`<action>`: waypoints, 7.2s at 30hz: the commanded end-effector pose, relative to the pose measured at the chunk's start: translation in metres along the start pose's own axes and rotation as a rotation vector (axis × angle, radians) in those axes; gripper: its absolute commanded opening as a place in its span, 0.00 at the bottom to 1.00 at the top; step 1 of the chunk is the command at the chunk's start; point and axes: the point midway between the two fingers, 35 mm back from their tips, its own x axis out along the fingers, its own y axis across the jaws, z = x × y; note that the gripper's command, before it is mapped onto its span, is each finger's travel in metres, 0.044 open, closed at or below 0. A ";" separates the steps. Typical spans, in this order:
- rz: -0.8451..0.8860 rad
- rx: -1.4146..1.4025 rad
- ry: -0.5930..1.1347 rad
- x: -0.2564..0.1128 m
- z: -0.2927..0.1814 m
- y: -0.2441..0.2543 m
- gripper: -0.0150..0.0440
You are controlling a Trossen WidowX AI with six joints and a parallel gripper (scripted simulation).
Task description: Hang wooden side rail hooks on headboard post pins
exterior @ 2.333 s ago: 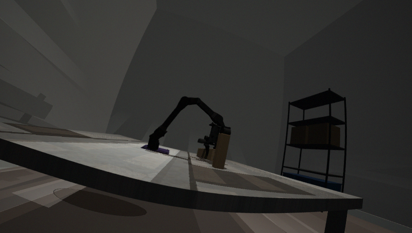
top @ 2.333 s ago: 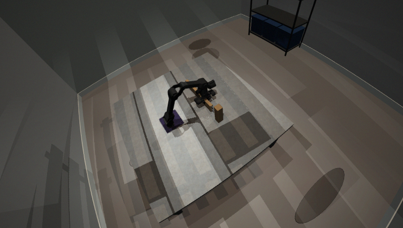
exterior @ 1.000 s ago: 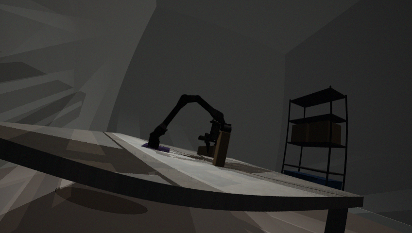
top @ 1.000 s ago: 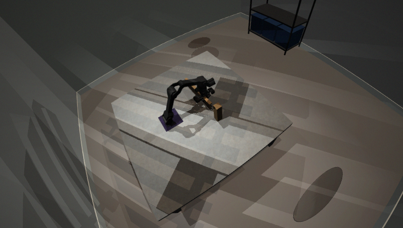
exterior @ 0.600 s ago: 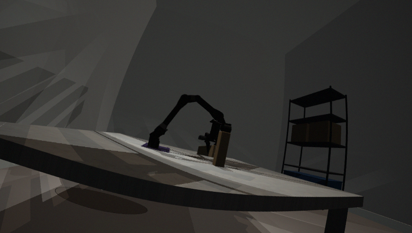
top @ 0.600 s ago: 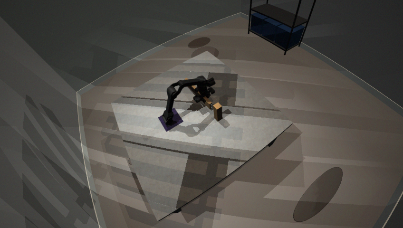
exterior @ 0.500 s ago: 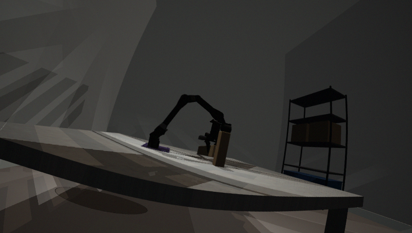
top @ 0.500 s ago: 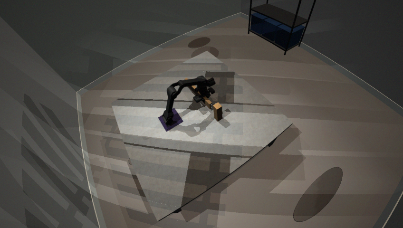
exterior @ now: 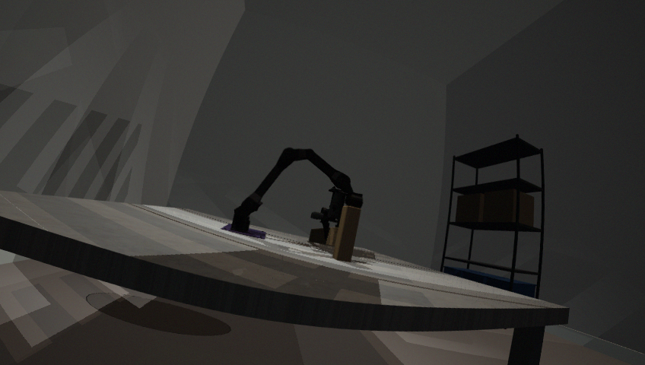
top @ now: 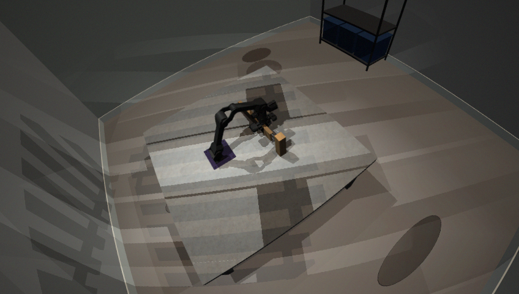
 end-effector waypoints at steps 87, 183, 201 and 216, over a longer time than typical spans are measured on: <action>-0.012 0.000 -0.001 -0.001 -0.008 -0.002 0.25; -0.012 0.000 0.000 -0.001 -0.016 -0.001 0.25; -0.012 0.000 0.000 -0.002 -0.018 -0.003 0.25; -0.012 0.000 0.000 0.000 -0.019 -0.002 0.25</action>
